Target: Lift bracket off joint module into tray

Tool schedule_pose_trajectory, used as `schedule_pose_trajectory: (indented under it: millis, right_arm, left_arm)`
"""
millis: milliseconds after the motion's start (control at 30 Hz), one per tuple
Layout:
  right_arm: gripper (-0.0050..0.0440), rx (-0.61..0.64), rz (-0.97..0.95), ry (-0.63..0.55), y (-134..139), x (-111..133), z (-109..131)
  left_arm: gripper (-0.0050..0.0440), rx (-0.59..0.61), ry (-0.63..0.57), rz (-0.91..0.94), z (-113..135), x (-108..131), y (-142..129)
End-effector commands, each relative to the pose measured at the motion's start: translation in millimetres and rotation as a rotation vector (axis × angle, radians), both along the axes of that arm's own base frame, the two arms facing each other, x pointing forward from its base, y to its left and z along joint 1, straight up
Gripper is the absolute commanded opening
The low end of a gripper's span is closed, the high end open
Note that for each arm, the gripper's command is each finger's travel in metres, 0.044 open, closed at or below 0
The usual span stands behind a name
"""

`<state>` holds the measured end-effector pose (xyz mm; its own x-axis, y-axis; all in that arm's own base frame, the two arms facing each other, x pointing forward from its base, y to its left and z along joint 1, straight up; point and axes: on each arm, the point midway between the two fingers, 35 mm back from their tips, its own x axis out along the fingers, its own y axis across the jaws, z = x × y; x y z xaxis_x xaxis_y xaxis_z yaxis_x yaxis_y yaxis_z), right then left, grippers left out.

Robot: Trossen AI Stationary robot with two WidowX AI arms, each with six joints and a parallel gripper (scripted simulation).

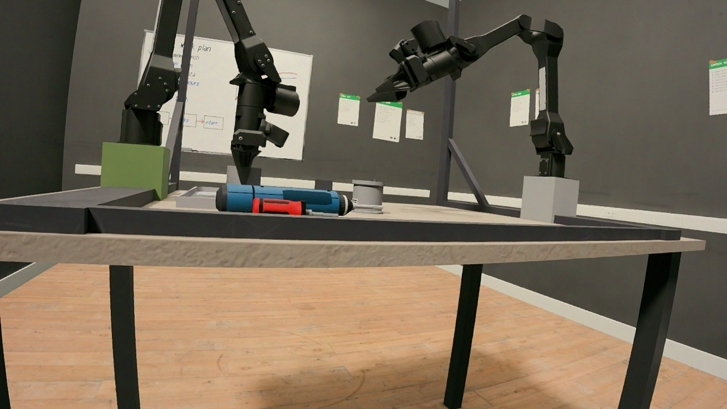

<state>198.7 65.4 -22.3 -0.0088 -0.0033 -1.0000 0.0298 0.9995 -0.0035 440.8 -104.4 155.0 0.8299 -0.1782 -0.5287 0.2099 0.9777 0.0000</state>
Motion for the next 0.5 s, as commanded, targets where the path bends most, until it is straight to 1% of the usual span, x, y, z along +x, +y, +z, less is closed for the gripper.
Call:
schedule_pose_trajectory:
  millis: [0,467]
  right_arm:
    - [-0.005,0.002,-0.001,-0.016,1.1,3.6,1.0]
    - [-0.005,0.001,-0.001,-0.014,0.6,1.9,-6.5]
  left_arm:
    - [0.044,-0.006,-0.026,-0.002,11.5,1.8,-0.7]
    - [0.044,-0.006,-0.026,-0.002,11.5,1.8,-0.7]
